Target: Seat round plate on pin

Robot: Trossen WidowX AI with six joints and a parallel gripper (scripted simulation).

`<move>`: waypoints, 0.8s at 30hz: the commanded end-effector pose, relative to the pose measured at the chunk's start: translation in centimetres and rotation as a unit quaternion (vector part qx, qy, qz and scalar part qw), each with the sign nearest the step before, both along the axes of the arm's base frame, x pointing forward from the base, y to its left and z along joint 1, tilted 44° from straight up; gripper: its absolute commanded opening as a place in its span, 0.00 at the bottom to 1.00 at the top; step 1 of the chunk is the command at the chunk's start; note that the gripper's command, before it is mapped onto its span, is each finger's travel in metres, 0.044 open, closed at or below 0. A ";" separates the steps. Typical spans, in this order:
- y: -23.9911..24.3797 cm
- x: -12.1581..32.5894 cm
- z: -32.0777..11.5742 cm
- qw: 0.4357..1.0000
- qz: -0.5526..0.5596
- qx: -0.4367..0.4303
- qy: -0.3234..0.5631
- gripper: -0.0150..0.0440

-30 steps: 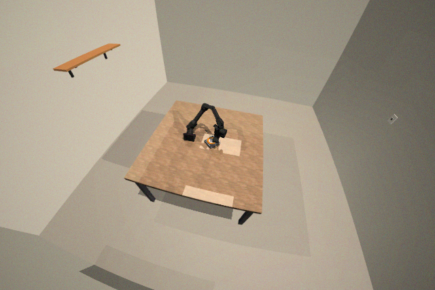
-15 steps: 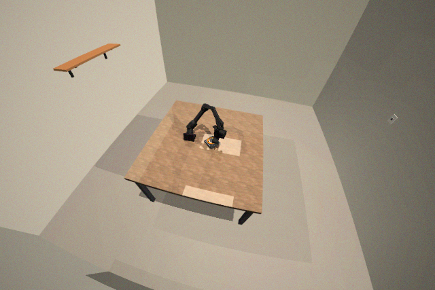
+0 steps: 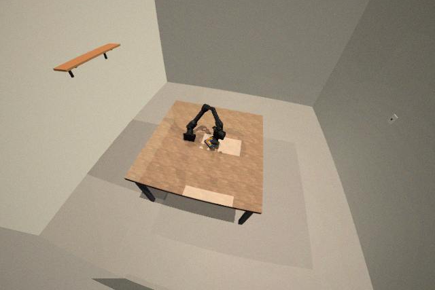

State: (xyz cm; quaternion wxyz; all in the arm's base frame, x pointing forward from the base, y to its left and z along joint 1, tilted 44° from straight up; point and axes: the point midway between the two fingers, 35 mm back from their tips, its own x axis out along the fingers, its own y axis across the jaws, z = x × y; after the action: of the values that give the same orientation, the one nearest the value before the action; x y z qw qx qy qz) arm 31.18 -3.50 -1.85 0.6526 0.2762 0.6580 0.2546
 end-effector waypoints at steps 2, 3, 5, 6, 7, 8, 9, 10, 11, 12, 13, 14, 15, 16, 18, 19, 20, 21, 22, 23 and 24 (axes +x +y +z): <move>-0.5 -0.1 0.0 1.000 0.002 -0.002 0.002 0.25; -0.8 -0.1 0.4 1.000 0.002 -0.002 0.002 0.25; -1.5 0.0 1.1 1.000 0.002 -0.002 0.002 0.25; -1.8 0.0 1.5 1.000 0.002 -0.002 0.002 0.25; -2.2 0.0 1.9 1.000 0.002 -0.002 0.002 0.25; -2.5 0.0 2.3 1.000 0.002 -0.002 0.003 0.25; -2.8 -0.1 2.7 1.000 0.002 -0.002 0.003 0.25; -3.0 -0.1 2.8 1.000 0.002 -0.002 0.003 0.25; -3.0 0.0 2.9 1.000 0.002 -0.002 0.003 0.25; -2.5 0.0 2.2 1.000 -0.001 0.000 0.002 0.25; -2.5 0.0 2.2 1.000 -0.001 0.000 0.002 0.25; -2.5 0.0 2.2 1.000 -0.001 0.000 0.002 0.25; -2.5 0.0 2.2 1.000 -0.001 0.000 0.002 0.25; -2.5 0.0 2.2 1.000 -0.001 0.000 0.002 0.25; -2.5 0.0 2.2 1.000 -0.001 0.000 0.002 0.25; -2.5 0.0 2.2 1.000 -0.001 0.000 0.002 0.25; -2.5 0.0 2.2 1.000 -0.001 0.000 0.002 0.25; -2.5 0.0 2.2 1.000 -0.001 0.000 0.002 0.25; -2.5 0.0 2.2 1.000 -0.001 0.000 0.002 0.25; -2.5 0.0 2.2 1.000 -0.001 0.000 0.002 0.25; -2.5 0.0 2.2 1.000 -0.001 0.000 0.002 0.25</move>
State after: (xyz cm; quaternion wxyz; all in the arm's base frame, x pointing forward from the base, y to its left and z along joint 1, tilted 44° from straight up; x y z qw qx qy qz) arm 31.19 -6.07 0.40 0.6523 0.2766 0.6587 0.2532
